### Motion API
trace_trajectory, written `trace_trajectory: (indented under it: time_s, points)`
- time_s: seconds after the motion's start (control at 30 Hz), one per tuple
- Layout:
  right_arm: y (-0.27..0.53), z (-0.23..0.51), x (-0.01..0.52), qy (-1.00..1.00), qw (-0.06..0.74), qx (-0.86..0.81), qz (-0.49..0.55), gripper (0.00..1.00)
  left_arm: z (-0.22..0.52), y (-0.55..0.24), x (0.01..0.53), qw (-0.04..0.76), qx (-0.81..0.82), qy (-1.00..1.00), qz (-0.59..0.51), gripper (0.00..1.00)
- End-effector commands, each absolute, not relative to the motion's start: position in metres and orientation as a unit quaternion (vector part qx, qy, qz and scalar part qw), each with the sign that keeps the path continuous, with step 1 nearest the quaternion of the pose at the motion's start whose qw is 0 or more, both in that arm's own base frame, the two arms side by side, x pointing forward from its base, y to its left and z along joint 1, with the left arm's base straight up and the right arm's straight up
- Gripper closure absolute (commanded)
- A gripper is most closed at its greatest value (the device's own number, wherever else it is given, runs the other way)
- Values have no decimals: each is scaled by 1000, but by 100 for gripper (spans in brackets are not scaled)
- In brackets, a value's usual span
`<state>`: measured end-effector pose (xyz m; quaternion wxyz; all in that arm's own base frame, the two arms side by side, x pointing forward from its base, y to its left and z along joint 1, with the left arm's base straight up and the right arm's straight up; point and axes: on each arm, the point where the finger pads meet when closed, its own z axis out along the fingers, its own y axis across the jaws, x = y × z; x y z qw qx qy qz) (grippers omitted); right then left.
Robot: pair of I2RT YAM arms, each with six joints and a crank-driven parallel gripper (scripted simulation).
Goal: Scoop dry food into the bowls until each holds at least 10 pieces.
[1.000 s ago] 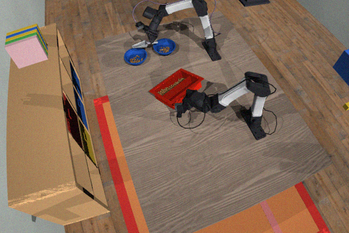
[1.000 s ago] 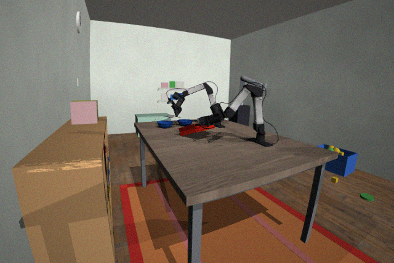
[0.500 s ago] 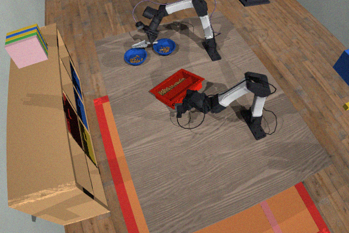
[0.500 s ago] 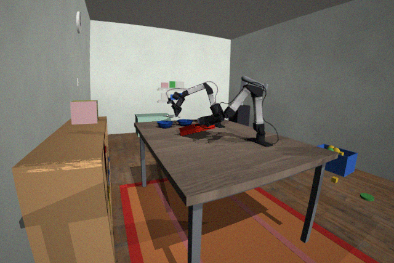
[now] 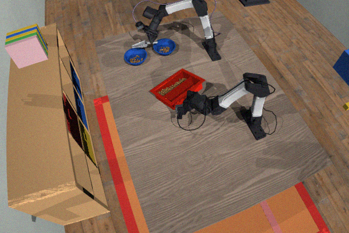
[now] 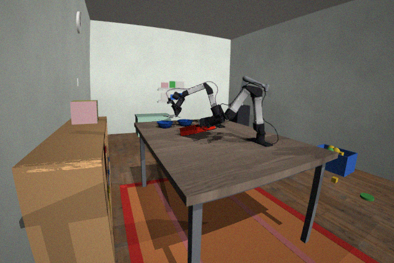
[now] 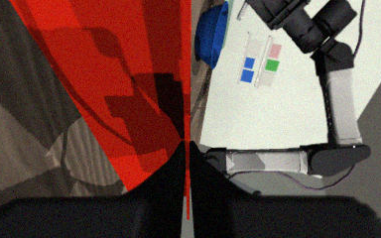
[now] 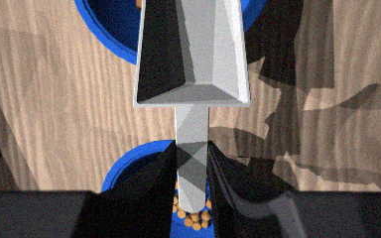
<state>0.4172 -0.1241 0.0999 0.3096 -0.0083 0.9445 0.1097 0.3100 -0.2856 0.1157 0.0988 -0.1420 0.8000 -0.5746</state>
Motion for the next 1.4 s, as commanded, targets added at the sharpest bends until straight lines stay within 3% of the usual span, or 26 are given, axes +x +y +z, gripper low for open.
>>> trace_trajectory:
  time_s: [0.0,1.37]
  points:
    - [-125,131,431,929,357,-23,96,100,123,-286,316,118,-125,787,-593,100]
    - [-125,131,431,929,357,-23,96,100,126,-281,320,149,-113,761,-621,100]
